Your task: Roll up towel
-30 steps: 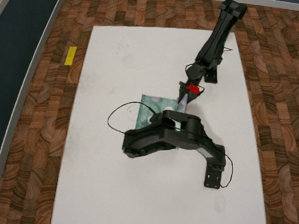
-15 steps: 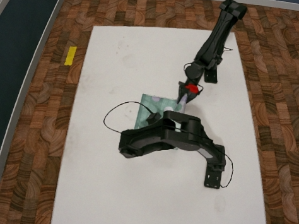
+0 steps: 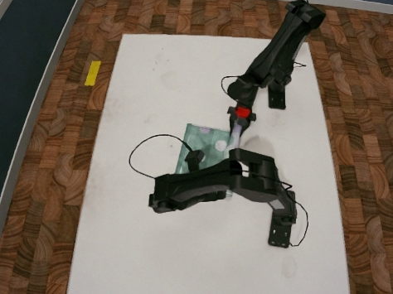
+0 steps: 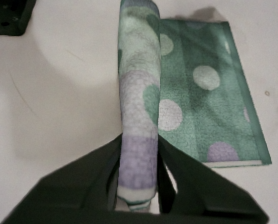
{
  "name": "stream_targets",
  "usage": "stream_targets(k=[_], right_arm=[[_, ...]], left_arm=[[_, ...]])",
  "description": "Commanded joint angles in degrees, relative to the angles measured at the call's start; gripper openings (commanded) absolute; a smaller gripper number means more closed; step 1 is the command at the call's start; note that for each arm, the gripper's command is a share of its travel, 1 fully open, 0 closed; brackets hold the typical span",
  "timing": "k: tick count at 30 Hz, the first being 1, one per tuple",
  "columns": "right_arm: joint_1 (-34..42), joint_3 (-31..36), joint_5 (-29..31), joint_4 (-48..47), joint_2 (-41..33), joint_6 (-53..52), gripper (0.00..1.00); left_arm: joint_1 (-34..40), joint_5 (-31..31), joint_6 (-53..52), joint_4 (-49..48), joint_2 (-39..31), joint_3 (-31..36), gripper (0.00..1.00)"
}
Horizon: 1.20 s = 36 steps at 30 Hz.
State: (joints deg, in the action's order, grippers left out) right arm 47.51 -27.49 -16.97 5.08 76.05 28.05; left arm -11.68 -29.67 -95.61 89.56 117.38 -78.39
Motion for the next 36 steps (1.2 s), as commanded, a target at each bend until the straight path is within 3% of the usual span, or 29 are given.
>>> stream_targets(k=[1,4,8,19,21,28,32,36], right_arm=[[-2.71,-3.97,-8.57,5.13,2.38,-1.14,0.3],[-3.58,-4.73,-10.19,6.11,3.14,-1.21,0.3],[-6.99,-8.05,-16.83,10.37,6.94,-0.92,0.3],[-13.78,-16.45,-31.46,21.82,17.8,0.91,0.3],[-13.78,-16.45,-31.46,21.82,17.8,0.91,0.3],[-16.09,-21.05,-37.47,29.11,24.12,3.93,0.3],[-16.75,-22.8,-39.36,32.1,26.48,5.44,0.3],[-16.97,-23.76,-40.06,33.85,27.67,6.61,0.3]], left_arm=[[0.12,-0.05,-1.61,0.44,-1.45,-0.96,0.87],[0.26,-0.19,-2.51,0.44,-1.63,-0.69,0.87],[0.88,-0.96,-7.33,0.44,-2.63,0.72,0.89],[0.78,-7.68,-11.96,-20.98,-30.08,24.35,0.93],[0.78,-7.68,-11.96,-20.98,-30.08,24.35,0.93],[0.22,-12.1,-11.94,-33.1,-46.58,37.66,0.96],[0.06,-13.27,-11.09,-36.69,-51.58,41.47,0.97],[0.16,-13.41,-10.35,-37.81,-52.2,42.22,0.98]])
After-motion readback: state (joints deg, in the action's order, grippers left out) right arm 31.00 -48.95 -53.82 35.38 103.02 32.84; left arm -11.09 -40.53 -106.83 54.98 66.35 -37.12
